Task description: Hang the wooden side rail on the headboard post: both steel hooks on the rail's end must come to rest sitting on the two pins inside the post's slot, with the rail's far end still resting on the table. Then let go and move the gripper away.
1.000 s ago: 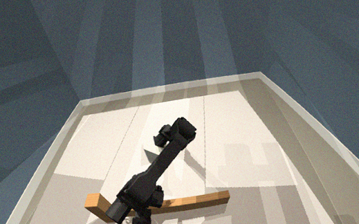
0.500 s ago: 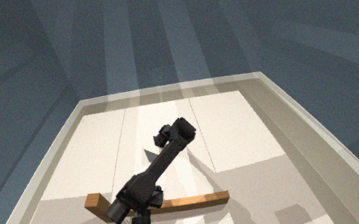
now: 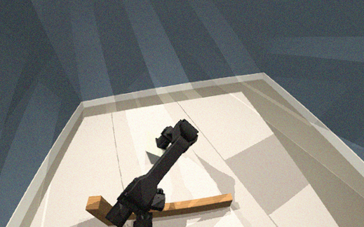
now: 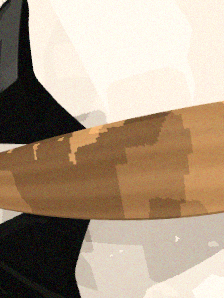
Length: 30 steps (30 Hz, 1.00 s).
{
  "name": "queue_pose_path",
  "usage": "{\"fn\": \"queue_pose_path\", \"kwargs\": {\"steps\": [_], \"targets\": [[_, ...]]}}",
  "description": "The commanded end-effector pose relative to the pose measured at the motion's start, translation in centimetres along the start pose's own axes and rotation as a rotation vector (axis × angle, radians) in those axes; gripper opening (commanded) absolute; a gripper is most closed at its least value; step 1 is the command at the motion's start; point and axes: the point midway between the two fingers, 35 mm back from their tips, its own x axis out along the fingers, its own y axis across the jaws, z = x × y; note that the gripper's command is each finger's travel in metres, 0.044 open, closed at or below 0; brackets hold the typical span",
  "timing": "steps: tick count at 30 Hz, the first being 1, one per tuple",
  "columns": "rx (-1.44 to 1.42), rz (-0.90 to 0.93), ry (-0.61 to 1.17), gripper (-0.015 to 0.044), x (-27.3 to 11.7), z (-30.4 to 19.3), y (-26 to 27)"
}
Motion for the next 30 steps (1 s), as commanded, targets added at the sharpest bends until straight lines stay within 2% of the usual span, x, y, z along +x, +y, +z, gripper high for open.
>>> {"fn": "queue_pose_path", "kwargs": {"steps": [1,30], "targets": [[0.000,-0.018,0.005,0.0000,-0.75,-0.35,-0.17],[0.000,-0.018,0.005,0.0000,-0.45,-0.68,0.16]]}}
